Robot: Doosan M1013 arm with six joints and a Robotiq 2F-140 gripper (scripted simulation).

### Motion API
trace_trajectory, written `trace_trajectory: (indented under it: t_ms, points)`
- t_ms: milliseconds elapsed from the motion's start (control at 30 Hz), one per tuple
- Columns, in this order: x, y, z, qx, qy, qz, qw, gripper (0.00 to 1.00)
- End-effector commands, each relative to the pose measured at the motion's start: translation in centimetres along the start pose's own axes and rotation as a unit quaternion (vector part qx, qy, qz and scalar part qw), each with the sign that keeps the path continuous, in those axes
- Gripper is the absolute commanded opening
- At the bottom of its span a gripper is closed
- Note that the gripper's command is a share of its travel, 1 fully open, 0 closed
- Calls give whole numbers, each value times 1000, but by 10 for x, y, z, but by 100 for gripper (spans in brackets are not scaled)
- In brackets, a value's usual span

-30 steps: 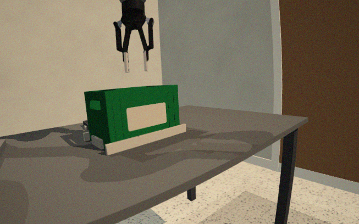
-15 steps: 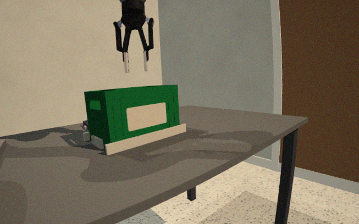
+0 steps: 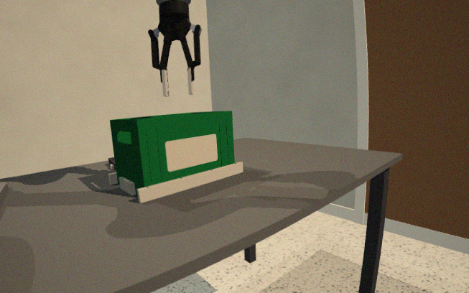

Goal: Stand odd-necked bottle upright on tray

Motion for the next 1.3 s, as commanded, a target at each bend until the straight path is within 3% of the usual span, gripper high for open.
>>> trace_trajectory:
  t_ms: [0, 1267]
  points:
    - [0, 0, -1, 0, 0, 0, 1000, 38]
    - [0, 0, -38, 0, 0, 0, 1000, 38]
Point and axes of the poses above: the point where the finger pads meet when closed, its own z axis back along the fingers, its own y axis across the jaws, x = y × z, the point moved 7 cm from there along z, back along the fingers, and after that the axes turned 10 degrees about -z, right-handed, at the moved point
